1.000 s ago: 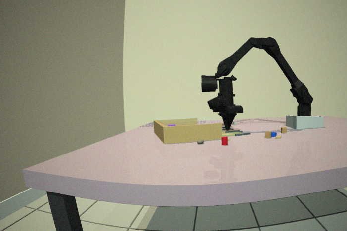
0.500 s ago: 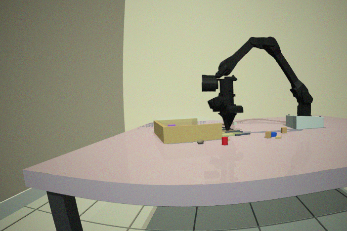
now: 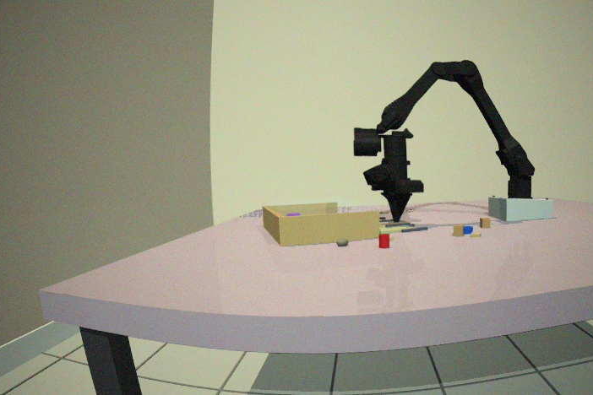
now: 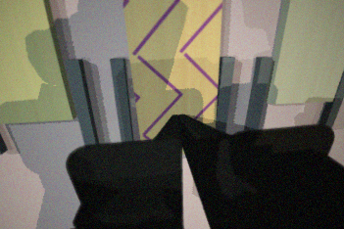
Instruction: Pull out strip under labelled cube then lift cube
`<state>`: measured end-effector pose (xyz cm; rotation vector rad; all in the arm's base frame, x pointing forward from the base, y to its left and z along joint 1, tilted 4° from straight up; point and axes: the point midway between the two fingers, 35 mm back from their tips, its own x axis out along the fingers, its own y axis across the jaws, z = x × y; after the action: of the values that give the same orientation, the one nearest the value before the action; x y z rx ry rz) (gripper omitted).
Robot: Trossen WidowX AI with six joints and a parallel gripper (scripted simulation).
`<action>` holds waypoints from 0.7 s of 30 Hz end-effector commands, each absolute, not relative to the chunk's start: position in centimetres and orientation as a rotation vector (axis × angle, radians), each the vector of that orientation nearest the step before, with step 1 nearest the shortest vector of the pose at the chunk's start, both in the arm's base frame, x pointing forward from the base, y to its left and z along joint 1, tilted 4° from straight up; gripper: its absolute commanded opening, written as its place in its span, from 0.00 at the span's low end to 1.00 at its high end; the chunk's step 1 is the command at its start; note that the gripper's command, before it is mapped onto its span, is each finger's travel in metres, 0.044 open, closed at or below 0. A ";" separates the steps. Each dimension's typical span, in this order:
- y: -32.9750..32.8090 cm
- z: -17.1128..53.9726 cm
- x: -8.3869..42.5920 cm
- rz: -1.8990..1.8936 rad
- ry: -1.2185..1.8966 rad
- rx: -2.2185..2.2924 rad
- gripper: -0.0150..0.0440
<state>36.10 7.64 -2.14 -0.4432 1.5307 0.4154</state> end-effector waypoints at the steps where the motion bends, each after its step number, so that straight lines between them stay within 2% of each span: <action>1: 7.0 -2.8 35.0 0.416 1.557 -0.451 0.25; 21: 5.6 -2.8 32.3 0.415 1.560 -0.452 0.25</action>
<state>33.50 6.09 -2.14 -0.4426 1.5287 0.4141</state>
